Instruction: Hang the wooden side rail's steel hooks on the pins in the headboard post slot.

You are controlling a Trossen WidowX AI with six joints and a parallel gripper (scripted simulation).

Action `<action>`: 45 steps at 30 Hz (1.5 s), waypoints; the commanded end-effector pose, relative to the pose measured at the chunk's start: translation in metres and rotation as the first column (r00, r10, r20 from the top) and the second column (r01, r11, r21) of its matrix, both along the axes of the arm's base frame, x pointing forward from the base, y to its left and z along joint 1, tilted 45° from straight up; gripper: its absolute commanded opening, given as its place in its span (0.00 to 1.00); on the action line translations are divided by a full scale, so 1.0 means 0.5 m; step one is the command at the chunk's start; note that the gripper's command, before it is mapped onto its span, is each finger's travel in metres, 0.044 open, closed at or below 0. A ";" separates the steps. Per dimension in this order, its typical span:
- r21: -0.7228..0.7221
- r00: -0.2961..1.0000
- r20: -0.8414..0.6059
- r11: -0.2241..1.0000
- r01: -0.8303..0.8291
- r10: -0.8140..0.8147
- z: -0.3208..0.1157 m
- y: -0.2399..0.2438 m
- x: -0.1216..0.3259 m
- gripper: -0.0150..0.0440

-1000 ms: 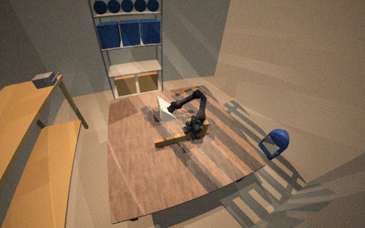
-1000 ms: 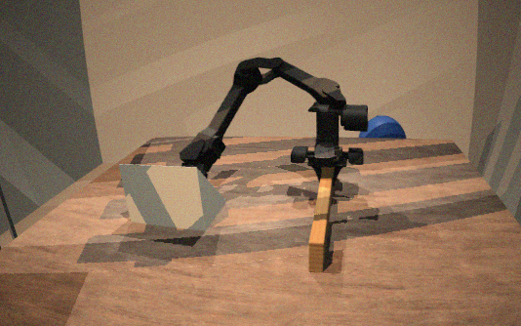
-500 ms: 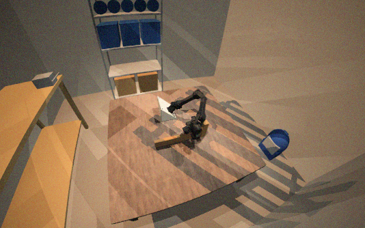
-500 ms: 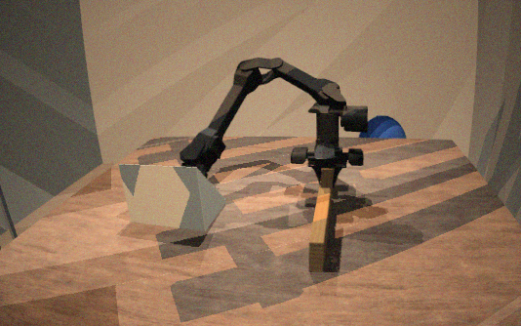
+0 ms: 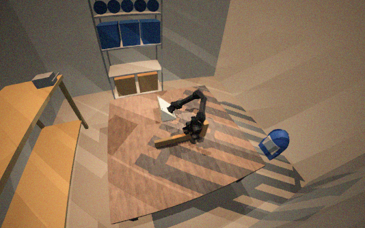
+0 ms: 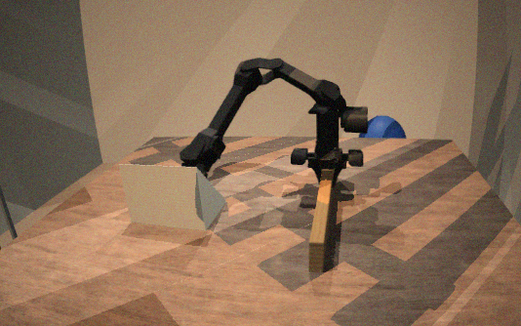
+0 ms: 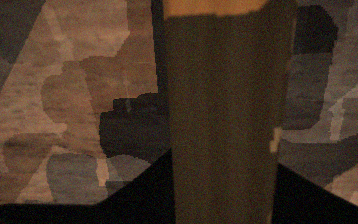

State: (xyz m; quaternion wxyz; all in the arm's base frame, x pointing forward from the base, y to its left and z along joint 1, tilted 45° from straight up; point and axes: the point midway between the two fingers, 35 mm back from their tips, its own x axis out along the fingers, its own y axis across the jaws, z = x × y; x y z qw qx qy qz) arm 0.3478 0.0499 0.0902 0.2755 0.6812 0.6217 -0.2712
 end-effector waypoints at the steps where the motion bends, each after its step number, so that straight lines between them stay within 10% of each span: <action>1: 0.007 1.000 0.008 1.000 0.002 -0.002 0.001 0.001 0.002 0.25; 19: 0.007 1.000 0.008 1.000 0.002 -0.002 -0.003 0.005 0.003 0.25; 36: 0.004 1.000 0.005 1.000 0.002 -0.002 0.038 -0.041 -0.004 1.00; 45: 0.005 1.000 0.007 1.000 0.002 -0.002 0.014 -0.095 -0.007 1.00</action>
